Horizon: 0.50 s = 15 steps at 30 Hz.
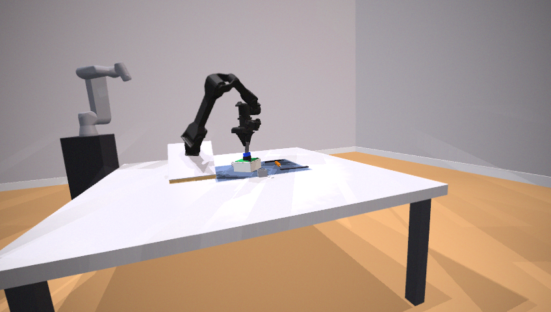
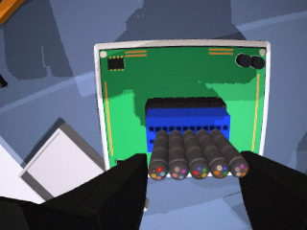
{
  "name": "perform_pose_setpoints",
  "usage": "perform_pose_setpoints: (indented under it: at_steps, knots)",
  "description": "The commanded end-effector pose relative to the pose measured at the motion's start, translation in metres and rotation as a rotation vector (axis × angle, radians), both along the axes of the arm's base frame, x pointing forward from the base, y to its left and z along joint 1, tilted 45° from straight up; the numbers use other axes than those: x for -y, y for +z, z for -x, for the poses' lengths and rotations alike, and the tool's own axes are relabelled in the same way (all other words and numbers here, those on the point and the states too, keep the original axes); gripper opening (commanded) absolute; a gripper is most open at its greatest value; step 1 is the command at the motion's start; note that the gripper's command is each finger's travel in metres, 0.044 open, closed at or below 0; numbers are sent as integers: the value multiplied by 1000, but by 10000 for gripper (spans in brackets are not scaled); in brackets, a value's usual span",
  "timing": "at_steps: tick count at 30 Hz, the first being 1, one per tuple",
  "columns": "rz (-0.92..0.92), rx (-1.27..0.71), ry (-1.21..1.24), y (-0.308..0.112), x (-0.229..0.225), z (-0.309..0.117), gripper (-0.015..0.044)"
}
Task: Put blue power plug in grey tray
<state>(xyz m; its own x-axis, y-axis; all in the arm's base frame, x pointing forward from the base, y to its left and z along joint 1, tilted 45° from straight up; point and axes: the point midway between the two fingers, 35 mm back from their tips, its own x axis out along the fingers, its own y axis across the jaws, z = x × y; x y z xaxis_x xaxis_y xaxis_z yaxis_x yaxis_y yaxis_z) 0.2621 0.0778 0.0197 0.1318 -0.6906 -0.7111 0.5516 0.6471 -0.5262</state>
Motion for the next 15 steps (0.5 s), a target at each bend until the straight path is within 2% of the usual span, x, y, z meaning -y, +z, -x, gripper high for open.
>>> perform_pose_setpoints:
  at_steps: [1, 15]
  knots:
    - [0, 6, -2, -2, 3, -3, 250]
    - [0, 6, -2, -13, 14, -5, 250]
